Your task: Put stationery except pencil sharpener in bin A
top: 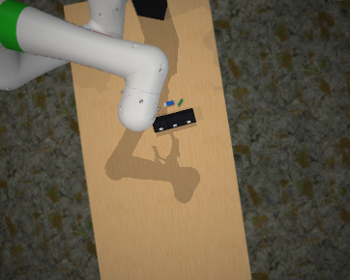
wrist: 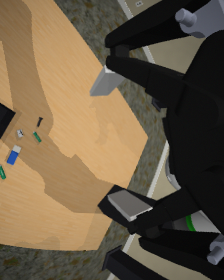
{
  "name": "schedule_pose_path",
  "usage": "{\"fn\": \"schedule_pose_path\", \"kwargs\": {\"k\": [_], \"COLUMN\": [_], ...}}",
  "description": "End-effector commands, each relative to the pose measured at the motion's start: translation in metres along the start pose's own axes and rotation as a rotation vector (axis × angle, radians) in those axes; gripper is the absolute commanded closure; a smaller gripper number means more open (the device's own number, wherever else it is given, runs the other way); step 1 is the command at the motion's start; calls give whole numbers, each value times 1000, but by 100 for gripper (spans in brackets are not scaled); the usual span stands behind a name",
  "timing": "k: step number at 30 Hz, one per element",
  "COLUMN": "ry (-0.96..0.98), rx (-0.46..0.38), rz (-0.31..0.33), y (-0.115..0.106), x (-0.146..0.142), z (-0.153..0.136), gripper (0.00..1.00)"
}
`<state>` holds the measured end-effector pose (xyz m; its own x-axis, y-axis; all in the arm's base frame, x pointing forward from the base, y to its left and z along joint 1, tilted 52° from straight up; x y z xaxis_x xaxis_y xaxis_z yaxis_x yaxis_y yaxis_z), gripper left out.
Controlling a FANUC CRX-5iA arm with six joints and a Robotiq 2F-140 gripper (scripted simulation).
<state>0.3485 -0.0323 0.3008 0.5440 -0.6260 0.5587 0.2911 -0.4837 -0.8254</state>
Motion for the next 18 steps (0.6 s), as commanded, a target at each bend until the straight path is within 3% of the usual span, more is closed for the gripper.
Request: {"fn": "schedule_pose_path", "kwargs": {"k": [1, 17, 18], "ry": [0, 0, 0], "rx": [0, 0, 0], "rz": [0, 0, 0], "y": [0, 0, 7], "x": [0, 0, 2], "z": [0, 0, 3], "gripper": [0, 0, 95]}}
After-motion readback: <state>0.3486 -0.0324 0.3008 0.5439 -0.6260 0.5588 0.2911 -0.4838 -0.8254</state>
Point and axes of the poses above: the point where the finger pads meet when closed, its own y axis out along the fingers, its own x axis across the jaws, z = x × y, the point moved 1 cm from there along -y, back along the fingers, and after that the axes turned 10 degrees about -y, right-handed, at the moved point
